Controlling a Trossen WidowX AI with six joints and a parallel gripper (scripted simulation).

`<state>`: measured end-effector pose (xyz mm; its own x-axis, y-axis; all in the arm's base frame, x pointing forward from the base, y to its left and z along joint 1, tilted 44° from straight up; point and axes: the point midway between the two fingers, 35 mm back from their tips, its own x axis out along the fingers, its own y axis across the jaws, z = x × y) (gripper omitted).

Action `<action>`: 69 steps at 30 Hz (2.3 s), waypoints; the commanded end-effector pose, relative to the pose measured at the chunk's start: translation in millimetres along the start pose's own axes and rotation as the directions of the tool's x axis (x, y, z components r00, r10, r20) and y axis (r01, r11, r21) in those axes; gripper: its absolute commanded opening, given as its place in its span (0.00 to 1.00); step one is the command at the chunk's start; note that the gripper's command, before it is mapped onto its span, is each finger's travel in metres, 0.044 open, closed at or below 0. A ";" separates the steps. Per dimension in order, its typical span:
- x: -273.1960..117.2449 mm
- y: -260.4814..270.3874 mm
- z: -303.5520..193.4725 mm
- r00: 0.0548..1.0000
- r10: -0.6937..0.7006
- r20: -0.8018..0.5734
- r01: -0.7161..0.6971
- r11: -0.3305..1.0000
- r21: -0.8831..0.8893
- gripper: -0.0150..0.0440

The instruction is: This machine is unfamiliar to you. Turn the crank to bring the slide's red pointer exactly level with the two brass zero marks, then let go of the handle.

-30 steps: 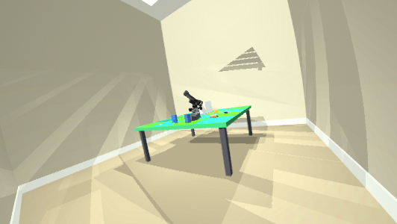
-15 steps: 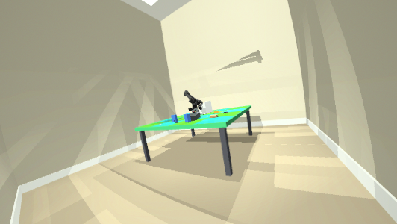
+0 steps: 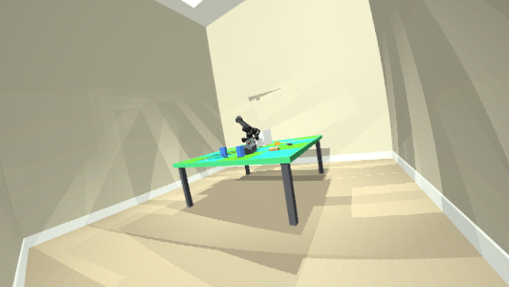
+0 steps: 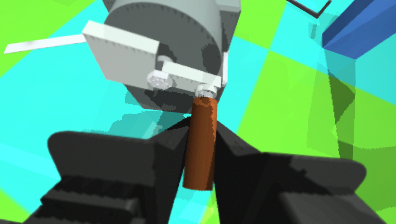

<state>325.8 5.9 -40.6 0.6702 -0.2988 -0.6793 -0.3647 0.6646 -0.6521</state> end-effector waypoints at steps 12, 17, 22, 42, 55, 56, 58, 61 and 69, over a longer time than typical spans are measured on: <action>-1.2 -0.4 1.2 1.000 -0.002 0.001 0.002 1.000 0.004 0.25; -0.3 -0.1 0.4 1.000 -0.001 0.001 0.001 1.000 0.000 0.25; -0.3 -0.1 0.4 1.000 -0.001 0.001 0.001 1.000 0.000 0.25; -3.9 0.0 5.2 1.000 0.000 0.001 0.000 1.000 0.000 1.00; -36.3 0.1 37.6 1.000 0.002 0.002 -0.002 1.000 0.001 1.00; -38.1 0.4 40.5 1.000 0.003 0.001 -0.003 1.000 0.001 1.00; -45.4 1.5 51.0 1.000 0.007 0.000 -0.007 1.000 0.001 1.00; -59.7 3.0 67.7 1.000 0.012 -0.003 -0.012 1.000 -0.001 1.00; -98.8 3.9 98.9 1.000 0.014 -0.003 -0.014 1.000 -0.009 1.00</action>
<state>323.5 97.0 41.7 0.6571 -0.2888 -0.6963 -0.3922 0.6578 -0.6430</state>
